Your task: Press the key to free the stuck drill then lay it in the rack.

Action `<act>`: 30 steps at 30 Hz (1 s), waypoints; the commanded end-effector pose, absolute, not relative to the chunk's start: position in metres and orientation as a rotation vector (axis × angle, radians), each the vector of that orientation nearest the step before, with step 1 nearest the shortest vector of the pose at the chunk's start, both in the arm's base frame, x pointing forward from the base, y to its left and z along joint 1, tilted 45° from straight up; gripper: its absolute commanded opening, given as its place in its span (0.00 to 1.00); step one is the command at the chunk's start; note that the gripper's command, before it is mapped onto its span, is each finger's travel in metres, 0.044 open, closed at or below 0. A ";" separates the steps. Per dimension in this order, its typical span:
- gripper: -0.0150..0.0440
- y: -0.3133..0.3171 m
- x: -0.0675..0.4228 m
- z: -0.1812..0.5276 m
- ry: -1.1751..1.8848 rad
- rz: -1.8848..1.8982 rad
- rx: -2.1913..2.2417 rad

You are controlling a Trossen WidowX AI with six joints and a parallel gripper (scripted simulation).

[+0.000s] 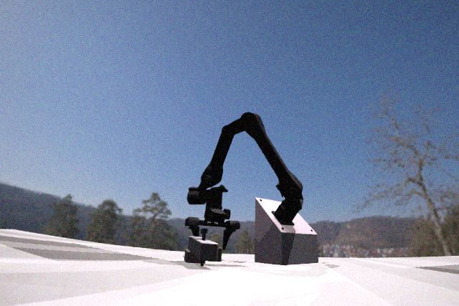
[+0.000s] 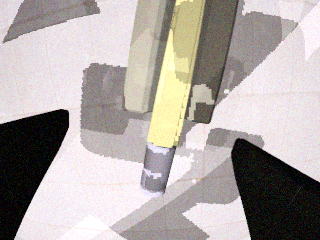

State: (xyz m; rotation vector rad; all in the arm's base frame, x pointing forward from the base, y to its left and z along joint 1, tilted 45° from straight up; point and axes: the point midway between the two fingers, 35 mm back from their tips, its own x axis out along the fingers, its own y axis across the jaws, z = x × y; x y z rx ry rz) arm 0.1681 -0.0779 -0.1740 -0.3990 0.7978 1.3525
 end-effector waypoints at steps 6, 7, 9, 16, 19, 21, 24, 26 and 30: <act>1.00 -0.105 0.169 -0.149 0.799 1.347 -0.415; 1.00 -0.107 0.169 -0.147 0.799 1.347 -0.415; 1.00 -0.112 0.169 -0.142 0.799 1.347 -0.415; 1.00 -0.125 0.170 -0.133 0.799 1.347 -0.415; 1.00 -0.122 0.171 -0.131 0.839 1.291 -0.351; 1.00 -0.138 0.172 -0.127 0.923 1.220 -0.331; 1.00 -0.168 0.171 -0.121 1.058 1.103 -0.326; 1.00 -0.189 0.170 -0.116 1.143 1.014 -0.319; 1.00 -0.232 0.165 -0.098 1.302 0.783 -0.285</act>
